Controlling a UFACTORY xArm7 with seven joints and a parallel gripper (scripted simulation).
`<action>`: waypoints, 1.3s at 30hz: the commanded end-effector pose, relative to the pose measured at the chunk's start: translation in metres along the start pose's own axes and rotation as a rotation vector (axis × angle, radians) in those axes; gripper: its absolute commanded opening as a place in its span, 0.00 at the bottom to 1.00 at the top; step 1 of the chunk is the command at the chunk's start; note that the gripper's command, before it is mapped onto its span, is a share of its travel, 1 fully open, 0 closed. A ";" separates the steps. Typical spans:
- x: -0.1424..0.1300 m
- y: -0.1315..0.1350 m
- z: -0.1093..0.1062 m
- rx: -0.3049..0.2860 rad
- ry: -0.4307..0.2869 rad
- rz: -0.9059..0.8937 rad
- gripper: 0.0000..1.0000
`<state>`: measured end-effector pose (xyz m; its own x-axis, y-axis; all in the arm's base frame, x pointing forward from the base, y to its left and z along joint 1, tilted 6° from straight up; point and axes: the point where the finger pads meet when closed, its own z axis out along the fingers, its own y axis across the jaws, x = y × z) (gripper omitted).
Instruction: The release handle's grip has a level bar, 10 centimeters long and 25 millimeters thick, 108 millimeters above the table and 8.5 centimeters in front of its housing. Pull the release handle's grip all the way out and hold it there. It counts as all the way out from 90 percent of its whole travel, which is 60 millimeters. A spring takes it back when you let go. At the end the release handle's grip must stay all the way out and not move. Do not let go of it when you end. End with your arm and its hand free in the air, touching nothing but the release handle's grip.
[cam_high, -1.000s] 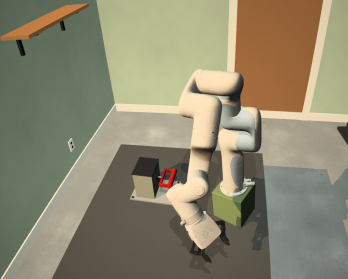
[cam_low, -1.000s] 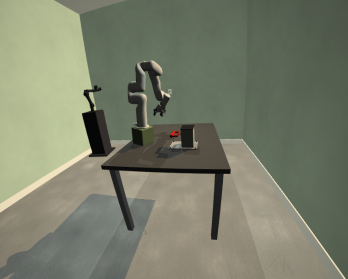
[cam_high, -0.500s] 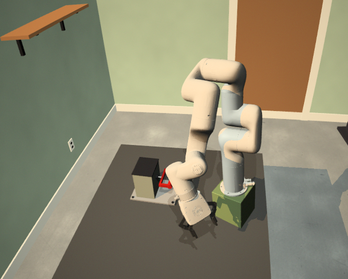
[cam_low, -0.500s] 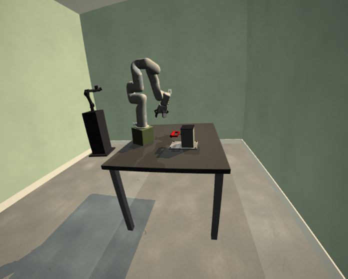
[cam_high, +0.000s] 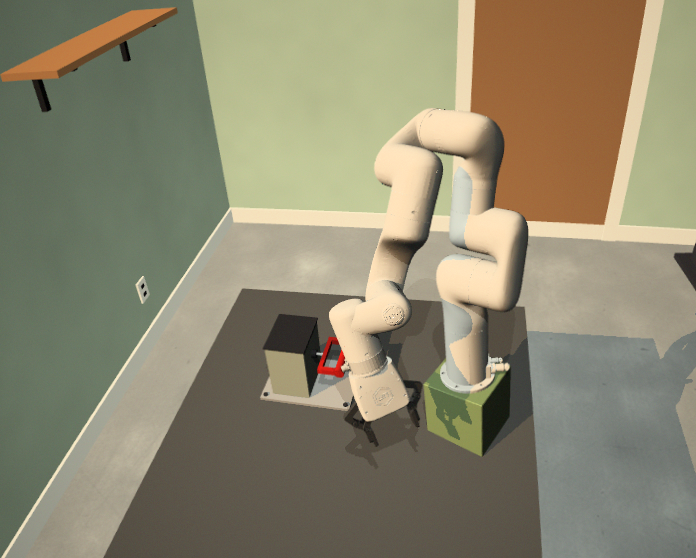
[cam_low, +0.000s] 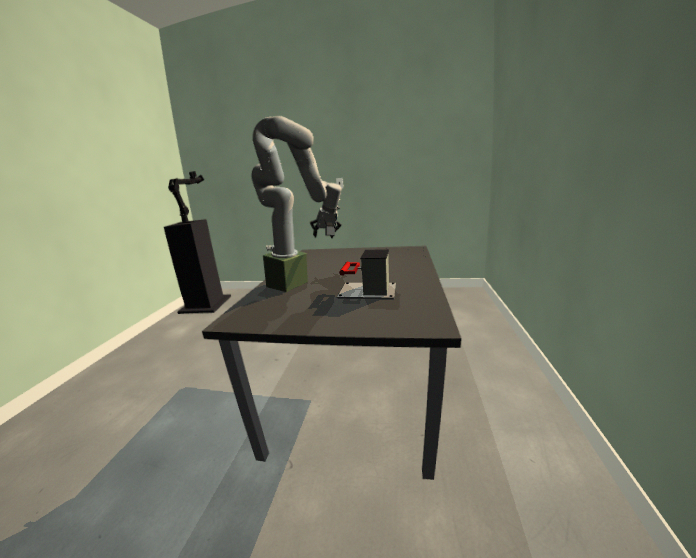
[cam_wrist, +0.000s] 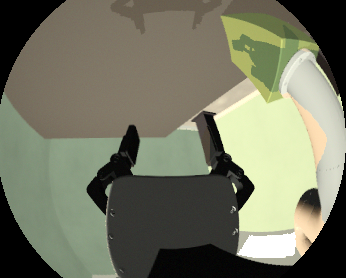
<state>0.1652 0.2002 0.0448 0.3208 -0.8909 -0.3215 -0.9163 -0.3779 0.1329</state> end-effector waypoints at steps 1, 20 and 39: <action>0.038 0.002 -0.023 0.038 0.052 0.059 1.00; 0.158 0.003 -0.070 0.152 0.182 0.256 1.00; 0.309 0.005 -0.129 0.293 0.344 0.504 1.00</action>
<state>0.2691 -0.0696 0.0699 -0.0900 -0.9959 0.0022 -0.9949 0.0898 -0.0452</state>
